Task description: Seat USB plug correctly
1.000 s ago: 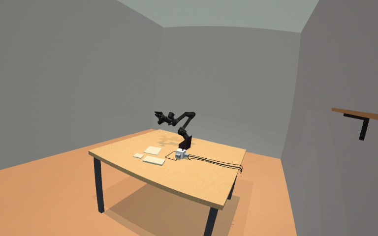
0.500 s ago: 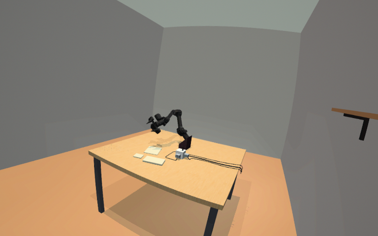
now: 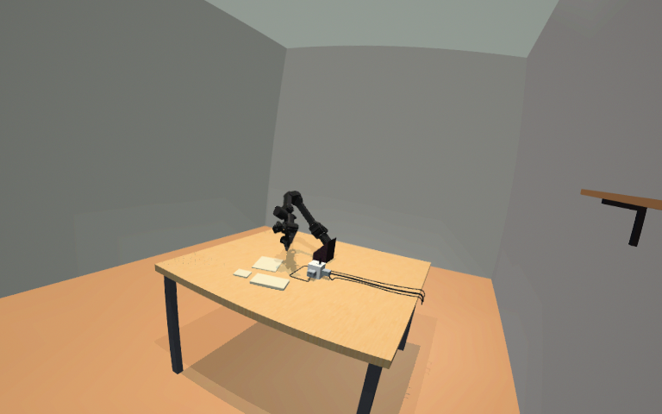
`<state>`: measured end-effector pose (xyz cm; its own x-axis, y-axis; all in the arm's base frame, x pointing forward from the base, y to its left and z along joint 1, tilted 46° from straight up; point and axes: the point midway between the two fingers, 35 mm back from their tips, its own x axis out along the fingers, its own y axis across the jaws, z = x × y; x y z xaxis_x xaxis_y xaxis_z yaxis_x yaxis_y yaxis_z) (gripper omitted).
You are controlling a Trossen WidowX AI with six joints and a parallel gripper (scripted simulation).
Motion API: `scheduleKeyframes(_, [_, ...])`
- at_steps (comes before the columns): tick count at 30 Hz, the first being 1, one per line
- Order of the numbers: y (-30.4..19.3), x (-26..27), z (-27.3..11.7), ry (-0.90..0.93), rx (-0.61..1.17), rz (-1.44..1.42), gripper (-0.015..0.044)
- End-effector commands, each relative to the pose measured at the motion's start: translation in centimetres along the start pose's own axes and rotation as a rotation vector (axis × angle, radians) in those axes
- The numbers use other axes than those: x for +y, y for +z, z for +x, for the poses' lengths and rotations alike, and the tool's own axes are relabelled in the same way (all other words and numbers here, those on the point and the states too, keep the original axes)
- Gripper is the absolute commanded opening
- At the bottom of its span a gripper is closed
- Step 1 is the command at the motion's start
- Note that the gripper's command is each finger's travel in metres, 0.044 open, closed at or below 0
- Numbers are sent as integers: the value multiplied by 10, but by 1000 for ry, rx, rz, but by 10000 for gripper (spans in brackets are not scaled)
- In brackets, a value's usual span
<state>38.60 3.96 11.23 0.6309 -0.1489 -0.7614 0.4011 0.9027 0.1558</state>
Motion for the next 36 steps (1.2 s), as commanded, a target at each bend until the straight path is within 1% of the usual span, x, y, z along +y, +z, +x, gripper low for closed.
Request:
scheduleKeyframes(1, [-64,18,25,-149,244,-583,440])
scheduleKeyframes(6, [-124,27,33,-234,535,-1281,440])
scheduleKeyframes(11, [-168,30,29,-265,871,-1986,440])
scheduleKeyframes(13, [-176,31,27,-265,969,-2162,440])
scheduleKeyframes(36, [-178,26,33,-265,981,-2183,440])
